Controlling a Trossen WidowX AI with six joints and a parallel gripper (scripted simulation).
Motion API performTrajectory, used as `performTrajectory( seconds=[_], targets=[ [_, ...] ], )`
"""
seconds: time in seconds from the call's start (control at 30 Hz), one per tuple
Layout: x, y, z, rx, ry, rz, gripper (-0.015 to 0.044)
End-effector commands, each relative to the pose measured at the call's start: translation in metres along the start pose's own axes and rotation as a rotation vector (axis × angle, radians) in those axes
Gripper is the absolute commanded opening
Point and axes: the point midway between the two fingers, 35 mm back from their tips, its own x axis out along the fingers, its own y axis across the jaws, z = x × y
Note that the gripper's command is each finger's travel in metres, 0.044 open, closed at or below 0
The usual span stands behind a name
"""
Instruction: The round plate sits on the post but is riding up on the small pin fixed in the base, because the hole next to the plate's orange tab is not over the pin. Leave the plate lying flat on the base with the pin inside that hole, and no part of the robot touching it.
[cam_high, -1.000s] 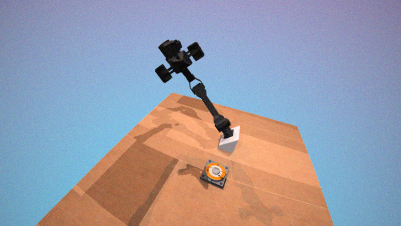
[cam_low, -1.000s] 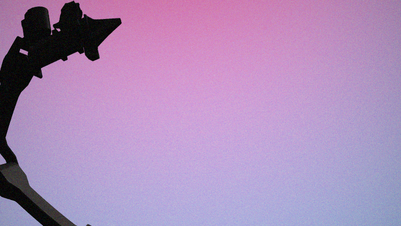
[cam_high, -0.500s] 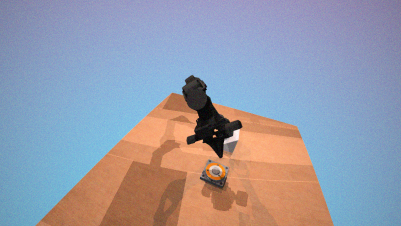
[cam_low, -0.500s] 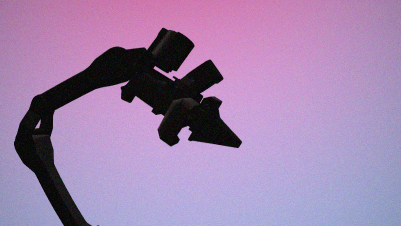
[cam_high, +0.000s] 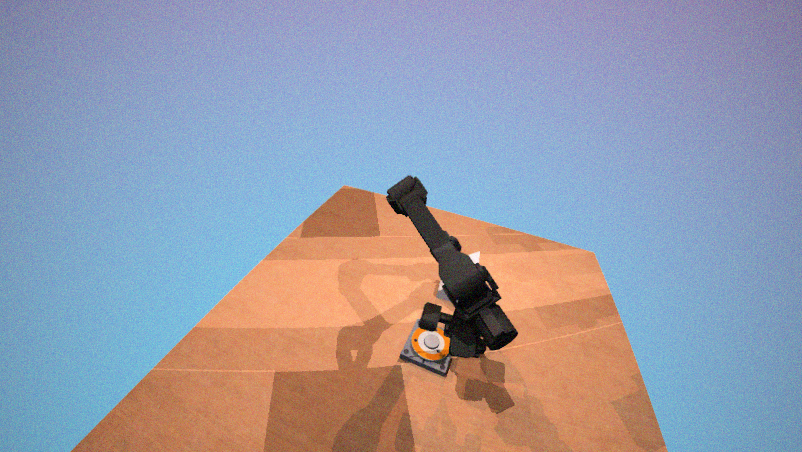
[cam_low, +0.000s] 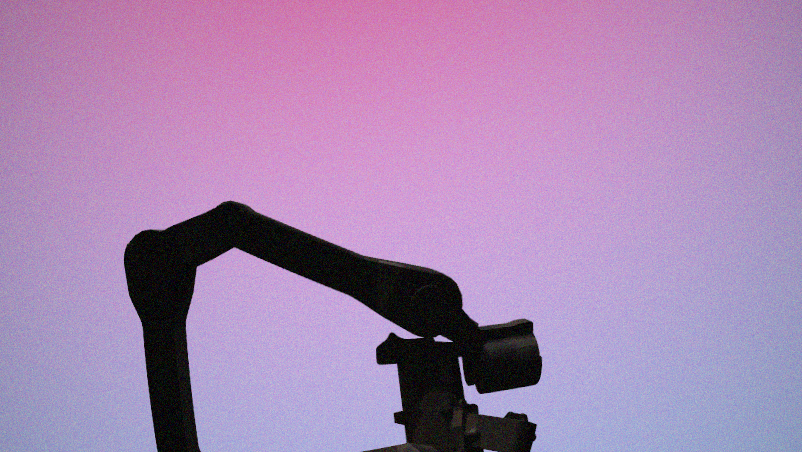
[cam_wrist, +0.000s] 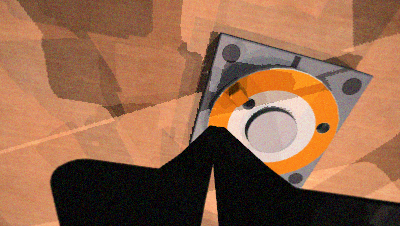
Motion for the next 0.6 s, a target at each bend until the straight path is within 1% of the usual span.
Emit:
performTrajectory(
  seconds=[0.0,0.37,0.57],
  targets=[
    [0.002,-0.002,0.0,0.014,-0.006,-0.021,0.0],
    [0.047,-0.002,-0.004,0.015,-0.006,-0.022,0.0],
    [0.049,-0.003,-0.002,0.015,-0.006,-0.023,0.0]
  ],
)
